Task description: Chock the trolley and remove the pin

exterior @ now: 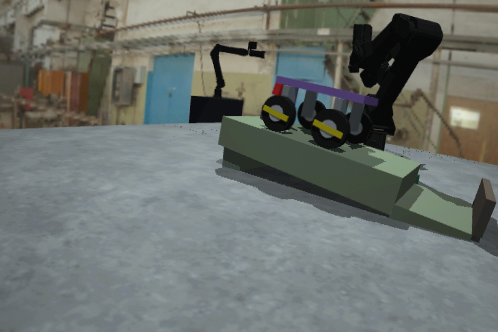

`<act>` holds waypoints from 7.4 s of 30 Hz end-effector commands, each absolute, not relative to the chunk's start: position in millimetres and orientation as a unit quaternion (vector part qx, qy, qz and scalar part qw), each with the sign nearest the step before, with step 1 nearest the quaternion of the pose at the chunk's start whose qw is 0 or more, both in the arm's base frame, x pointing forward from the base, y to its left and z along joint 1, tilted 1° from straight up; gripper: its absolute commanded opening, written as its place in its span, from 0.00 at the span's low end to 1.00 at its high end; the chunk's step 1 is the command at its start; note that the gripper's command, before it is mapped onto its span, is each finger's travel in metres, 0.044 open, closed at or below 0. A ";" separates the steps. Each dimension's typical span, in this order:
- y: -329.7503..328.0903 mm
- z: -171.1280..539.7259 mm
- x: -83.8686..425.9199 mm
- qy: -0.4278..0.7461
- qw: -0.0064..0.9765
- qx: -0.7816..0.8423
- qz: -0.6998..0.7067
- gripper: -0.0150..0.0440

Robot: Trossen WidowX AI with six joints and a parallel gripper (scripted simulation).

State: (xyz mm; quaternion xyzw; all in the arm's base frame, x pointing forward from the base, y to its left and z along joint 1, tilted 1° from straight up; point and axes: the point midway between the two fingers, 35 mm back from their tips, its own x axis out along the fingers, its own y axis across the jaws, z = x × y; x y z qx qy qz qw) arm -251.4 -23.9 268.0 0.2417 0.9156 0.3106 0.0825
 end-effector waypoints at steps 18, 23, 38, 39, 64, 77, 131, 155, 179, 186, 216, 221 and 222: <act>-149.3 251.2 -240.8 0.653 0.046 -0.064 0.753 0.58; -184.5 243.3 -223.6 0.520 -0.012 -0.138 0.843 0.58; -264.1 215.4 -141.7 0.050 -0.259 -0.250 0.932 0.58; -267.6 213.5 -135.1 0.017 -0.277 -0.251 0.928 0.58; -277.0 169.8 43.1 -0.621 -0.639 -0.022 0.454 0.58; -226.7 157.6 120.3 -0.707 -0.676 0.206 0.039 0.58; -139.6 94.5 178.4 -0.551 -0.559 0.448 -0.428 0.58; -139.7 71.9 178.8 -0.551 -0.559 0.448 -0.428 0.58; -141.2 61.2 180.2 -0.552 -0.559 0.450 -0.425 0.33; -140.7 75.5 179.1 -0.551 -0.559 0.448 -0.427 0.25; -137.1 177.8 173.0 -0.551 -0.559 0.447 -0.428 0.25; -137.2 193.5 173.8 -0.551 -0.559 0.447 -0.428 0.25; -137.2 196.7 174.0 -0.551 -0.559 0.447 -0.428 0.25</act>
